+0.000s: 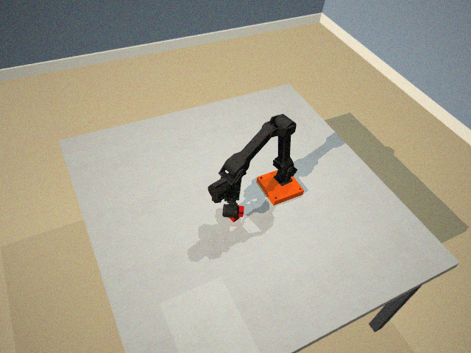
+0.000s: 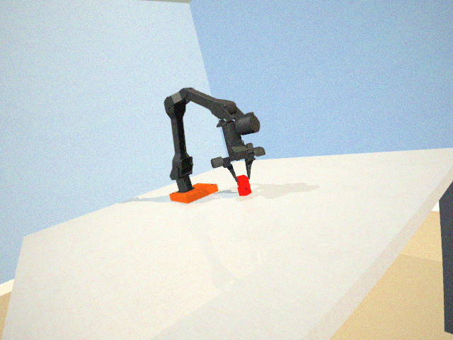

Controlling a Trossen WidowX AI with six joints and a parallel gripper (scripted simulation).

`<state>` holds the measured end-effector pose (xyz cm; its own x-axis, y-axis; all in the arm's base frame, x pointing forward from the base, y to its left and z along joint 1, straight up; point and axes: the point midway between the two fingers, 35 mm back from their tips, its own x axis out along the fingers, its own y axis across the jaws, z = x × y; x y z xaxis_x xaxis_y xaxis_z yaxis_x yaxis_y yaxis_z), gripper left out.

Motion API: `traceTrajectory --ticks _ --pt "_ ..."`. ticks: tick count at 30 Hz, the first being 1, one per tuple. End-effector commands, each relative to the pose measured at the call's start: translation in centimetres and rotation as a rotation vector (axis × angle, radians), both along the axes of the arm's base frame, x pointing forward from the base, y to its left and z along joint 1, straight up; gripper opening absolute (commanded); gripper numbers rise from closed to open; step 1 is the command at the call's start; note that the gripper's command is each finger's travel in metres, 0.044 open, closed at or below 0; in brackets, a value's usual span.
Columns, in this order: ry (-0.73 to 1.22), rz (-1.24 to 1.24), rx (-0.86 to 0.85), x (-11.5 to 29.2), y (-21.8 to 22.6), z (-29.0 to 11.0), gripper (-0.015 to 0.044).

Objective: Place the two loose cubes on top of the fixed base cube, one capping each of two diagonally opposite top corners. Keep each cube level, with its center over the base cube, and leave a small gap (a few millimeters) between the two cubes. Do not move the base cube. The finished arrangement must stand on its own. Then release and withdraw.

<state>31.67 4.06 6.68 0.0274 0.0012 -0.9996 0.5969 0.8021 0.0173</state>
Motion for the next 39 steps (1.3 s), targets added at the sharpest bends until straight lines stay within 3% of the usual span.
traceTrajectory --ticks 1,39 --pt "0.0 0.001 -0.001 0.0 0.0 0.5 0.0205" --pt "0.0 0.0 0.0 -0.1 0.0 5.9 0.0205"
